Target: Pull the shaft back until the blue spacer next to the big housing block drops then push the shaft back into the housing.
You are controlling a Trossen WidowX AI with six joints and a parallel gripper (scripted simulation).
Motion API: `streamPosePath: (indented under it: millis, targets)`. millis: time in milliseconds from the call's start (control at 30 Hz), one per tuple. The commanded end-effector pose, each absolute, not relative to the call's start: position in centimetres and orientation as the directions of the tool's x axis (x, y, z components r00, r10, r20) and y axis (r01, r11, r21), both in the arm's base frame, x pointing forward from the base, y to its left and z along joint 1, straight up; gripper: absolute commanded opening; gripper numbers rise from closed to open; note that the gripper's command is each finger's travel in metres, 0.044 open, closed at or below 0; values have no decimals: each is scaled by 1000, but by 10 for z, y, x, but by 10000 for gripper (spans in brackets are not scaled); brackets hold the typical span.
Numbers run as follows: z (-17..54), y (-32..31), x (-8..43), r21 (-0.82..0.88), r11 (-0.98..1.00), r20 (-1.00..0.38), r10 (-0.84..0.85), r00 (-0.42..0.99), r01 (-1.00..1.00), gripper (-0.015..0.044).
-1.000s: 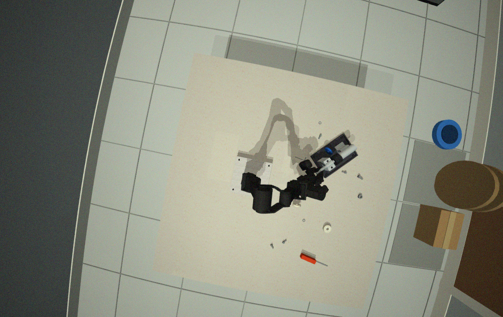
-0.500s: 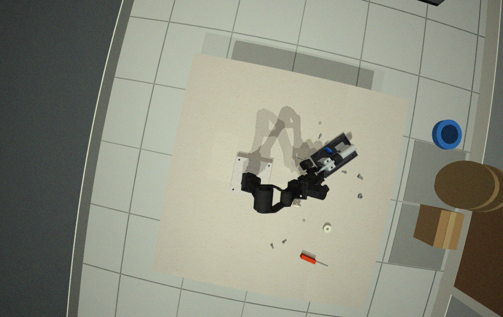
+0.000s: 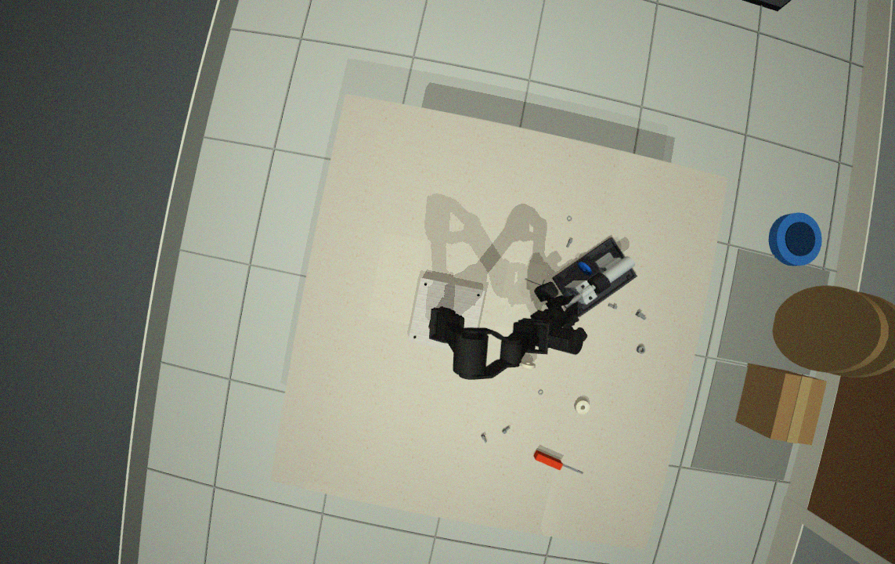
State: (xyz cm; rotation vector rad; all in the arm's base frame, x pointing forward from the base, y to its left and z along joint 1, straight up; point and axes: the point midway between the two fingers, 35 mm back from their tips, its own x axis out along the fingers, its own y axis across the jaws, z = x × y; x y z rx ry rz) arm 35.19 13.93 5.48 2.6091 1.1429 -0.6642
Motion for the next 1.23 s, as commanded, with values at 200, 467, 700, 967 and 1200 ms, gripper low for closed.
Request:
streamPosePath:
  millis: [200,467,700,967,1200]
  targets:
    - [55,143,355,15,-672,-483,643,594,740,0]
    - [56,145,356,15,-672,-483,643,594,740,0]
    - [56,146,357,15,-672,-483,643,594,740,0]
    - [55,142,355,15,-675,-485,640,596,738,157]
    - [56,141,354,15,-675,-485,640,596,738,341]
